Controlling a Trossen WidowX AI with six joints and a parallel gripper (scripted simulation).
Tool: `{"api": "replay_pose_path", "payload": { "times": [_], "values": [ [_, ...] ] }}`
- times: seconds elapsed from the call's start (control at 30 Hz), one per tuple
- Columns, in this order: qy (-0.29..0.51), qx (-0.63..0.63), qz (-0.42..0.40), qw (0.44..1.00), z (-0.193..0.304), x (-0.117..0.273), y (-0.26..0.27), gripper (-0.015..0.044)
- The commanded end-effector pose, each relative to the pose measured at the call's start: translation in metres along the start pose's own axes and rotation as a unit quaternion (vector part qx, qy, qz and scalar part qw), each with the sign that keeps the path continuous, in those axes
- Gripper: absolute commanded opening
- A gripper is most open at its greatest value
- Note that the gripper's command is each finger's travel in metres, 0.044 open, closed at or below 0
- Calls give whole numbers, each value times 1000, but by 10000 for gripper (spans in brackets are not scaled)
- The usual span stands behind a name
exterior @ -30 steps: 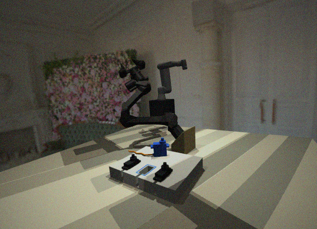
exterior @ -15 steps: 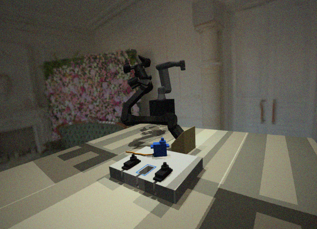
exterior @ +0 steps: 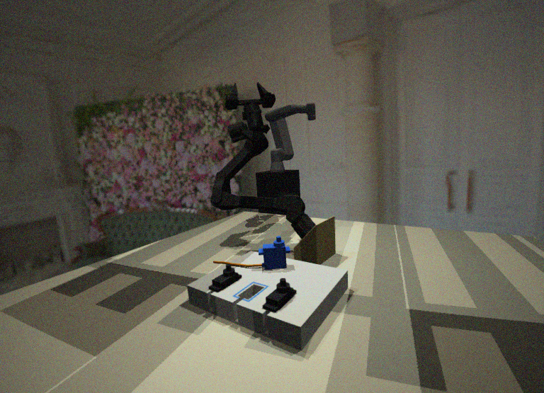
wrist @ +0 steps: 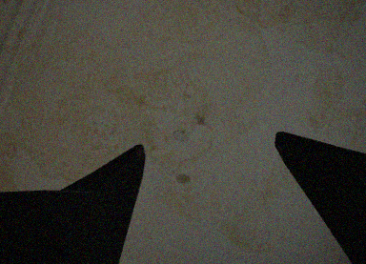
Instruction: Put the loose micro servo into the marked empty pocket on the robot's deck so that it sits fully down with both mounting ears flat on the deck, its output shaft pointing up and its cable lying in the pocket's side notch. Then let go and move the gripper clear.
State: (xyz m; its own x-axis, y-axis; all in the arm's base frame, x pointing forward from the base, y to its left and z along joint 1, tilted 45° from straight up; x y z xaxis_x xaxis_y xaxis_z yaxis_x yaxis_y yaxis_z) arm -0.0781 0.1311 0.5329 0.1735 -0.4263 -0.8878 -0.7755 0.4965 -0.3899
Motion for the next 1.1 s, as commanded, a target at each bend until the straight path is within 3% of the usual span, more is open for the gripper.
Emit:
{"api": "replay_pose_path", "payload": {
  "times": [0.0, 1.07],
  "values": [
    [23, -9, -19, 999, 11, -2, 10, 440],
    [237, -41, -126, 963, 123, 13, 74, 440]
  ]
}}
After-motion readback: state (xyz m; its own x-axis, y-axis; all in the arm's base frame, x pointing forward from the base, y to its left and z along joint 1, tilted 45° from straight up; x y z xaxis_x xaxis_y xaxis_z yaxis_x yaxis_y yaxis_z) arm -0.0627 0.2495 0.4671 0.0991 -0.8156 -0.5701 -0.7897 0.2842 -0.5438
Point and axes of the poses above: the point midway between the two fingers, 35 mm back from their tips, its own x axis back along the fingers, its own y axis across the jaws, z = x × y, the point moved 4 cm from there along x, back along the fingers, and after that the axes turned 9 degrees about x, right-handed, at the moved point
